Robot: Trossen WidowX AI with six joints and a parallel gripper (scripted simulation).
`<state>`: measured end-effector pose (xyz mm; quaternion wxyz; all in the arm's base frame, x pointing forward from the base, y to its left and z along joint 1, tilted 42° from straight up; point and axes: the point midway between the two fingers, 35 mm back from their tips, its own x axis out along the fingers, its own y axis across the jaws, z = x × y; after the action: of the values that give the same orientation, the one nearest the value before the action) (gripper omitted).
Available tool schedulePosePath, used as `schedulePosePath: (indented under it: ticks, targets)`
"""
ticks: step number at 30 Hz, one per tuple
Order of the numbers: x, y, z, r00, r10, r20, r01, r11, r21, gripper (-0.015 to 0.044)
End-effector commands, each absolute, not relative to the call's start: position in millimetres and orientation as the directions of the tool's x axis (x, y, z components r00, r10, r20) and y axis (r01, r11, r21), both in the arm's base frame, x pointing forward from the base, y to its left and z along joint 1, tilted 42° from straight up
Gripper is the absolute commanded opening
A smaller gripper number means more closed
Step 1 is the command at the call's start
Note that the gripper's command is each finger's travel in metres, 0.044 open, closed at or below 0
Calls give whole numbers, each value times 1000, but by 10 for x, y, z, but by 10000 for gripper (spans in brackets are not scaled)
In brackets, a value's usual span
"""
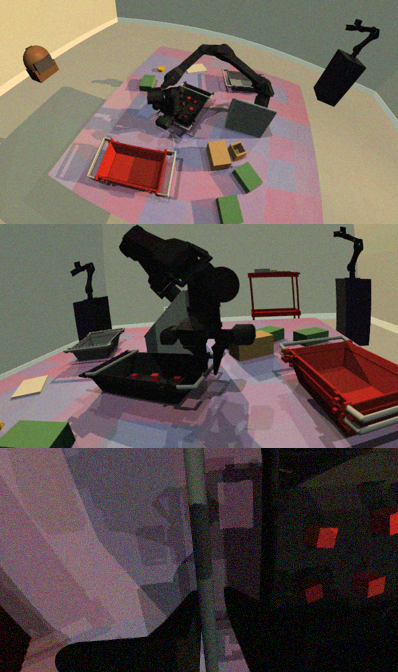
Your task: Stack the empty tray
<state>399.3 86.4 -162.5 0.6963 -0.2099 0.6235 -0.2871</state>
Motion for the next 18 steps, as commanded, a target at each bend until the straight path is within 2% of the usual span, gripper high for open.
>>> schedulePosePath:
  ticks: [1,18]
  targets:
    - [3990,912,-1441,67,-663,-746,138,747,-651,84]
    - [3924,591,-1116,66,-665,-744,137,745,-653,84]
